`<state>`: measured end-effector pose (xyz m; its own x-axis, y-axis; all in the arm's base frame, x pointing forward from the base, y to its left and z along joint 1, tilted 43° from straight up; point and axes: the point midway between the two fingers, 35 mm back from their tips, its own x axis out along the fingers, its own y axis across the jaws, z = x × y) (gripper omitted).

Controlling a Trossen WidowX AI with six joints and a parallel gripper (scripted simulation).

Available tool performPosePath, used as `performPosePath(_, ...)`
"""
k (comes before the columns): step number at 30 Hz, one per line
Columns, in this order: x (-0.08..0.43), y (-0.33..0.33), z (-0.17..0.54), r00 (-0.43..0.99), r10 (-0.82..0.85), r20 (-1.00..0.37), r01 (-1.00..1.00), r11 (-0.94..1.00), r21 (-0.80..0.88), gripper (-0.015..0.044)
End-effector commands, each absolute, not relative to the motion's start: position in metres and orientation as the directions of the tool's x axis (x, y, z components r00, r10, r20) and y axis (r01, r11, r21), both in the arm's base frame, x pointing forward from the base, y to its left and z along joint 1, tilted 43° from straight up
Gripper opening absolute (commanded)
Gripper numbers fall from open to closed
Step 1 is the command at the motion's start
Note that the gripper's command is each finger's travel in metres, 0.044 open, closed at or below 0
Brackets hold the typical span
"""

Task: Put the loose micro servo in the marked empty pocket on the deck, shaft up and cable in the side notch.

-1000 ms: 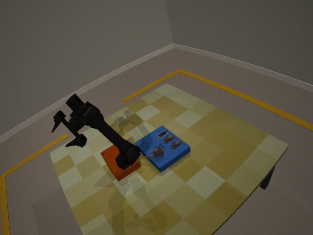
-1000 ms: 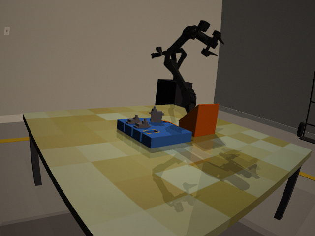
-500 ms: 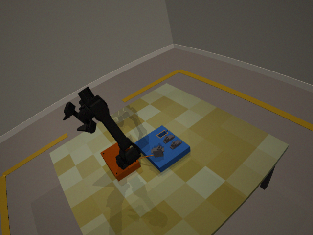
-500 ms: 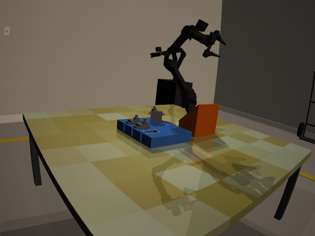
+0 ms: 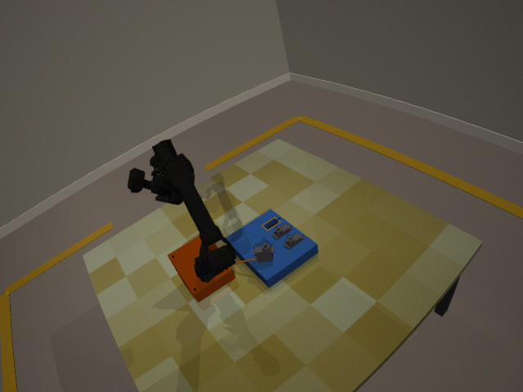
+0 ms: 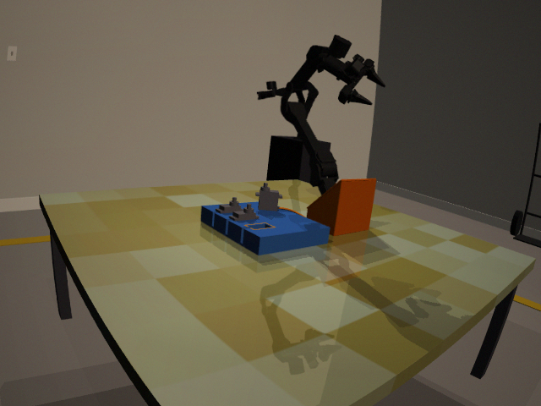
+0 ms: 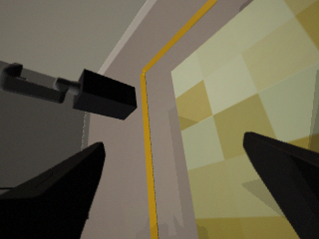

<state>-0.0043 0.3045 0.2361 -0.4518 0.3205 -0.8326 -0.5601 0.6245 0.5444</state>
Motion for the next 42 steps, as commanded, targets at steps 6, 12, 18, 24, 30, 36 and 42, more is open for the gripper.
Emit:
performPosePath(6, 0.044, 0.286, 0.207, -0.316, 0.272, -0.909, -0.725, 0.549, 0.416, 0.0440)
performPosePath(12, 0.075, 0.268, 0.189, -0.232, 0.215, -0.949, -0.819, 0.483, 0.310, 0.0440)
performPosePath(18, 0.102, 0.246, 0.173, -0.158, 0.142, -0.977, -0.894, 0.399, 0.203, 0.0440)
performPosePath(24, 0.127, 0.220, 0.158, -0.098, 0.056, -0.994, -0.949, 0.296, 0.110, 0.0440)
performPosePath(30, 0.148, 0.191, 0.146, -0.052, -0.039, -0.998, -0.983, 0.176, 0.044, 0.0440)
performPosePath(36, 0.164, 0.161, 0.136, -0.022, -0.140, -0.990, -0.999, 0.046, 0.015, 0.0440)
performPosePath(42, 0.180, 0.130, 0.128, -0.003, -0.240, -0.971, -0.996, -0.088, 0.025, 0.0440)
